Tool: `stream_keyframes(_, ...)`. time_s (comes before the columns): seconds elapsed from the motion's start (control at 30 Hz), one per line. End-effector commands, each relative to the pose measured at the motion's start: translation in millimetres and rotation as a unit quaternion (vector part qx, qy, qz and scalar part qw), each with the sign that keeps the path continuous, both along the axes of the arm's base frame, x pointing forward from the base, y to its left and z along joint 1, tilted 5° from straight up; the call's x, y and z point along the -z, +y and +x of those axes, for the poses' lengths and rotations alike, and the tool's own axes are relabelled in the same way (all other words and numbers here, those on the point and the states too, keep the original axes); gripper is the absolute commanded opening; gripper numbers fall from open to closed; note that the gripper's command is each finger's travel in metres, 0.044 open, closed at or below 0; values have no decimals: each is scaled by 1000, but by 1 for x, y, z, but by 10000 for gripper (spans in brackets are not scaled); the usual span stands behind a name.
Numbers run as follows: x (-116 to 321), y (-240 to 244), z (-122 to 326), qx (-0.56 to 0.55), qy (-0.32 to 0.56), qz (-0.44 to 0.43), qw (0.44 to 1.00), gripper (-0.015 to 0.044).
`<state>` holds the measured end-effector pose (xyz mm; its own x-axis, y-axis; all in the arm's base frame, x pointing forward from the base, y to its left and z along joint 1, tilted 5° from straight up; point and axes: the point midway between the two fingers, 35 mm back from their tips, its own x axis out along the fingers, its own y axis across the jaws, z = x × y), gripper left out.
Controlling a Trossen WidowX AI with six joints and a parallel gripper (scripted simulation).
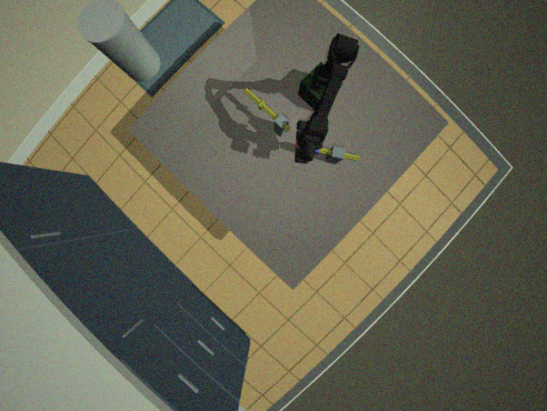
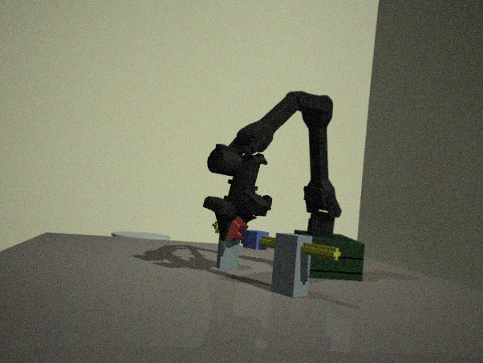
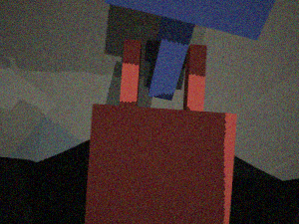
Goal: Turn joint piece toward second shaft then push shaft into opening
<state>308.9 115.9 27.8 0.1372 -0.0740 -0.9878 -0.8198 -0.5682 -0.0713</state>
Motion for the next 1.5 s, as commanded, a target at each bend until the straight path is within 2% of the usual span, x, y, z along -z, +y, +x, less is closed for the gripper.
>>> stream_keyframes(0.0,0,0,0,0,0,0,1000,156)
stream_keyframes(0.2,0,0,0,0,0,0,1000,147)
stream_keyframes(0.4,0,0,0,0,0,0,1000,0)
stream_keyframes(0.63,1,-1,-1,10,6,8,1000,0)
stream_keyframes(1.47,13,-10,-11,156,72,131,976,0)
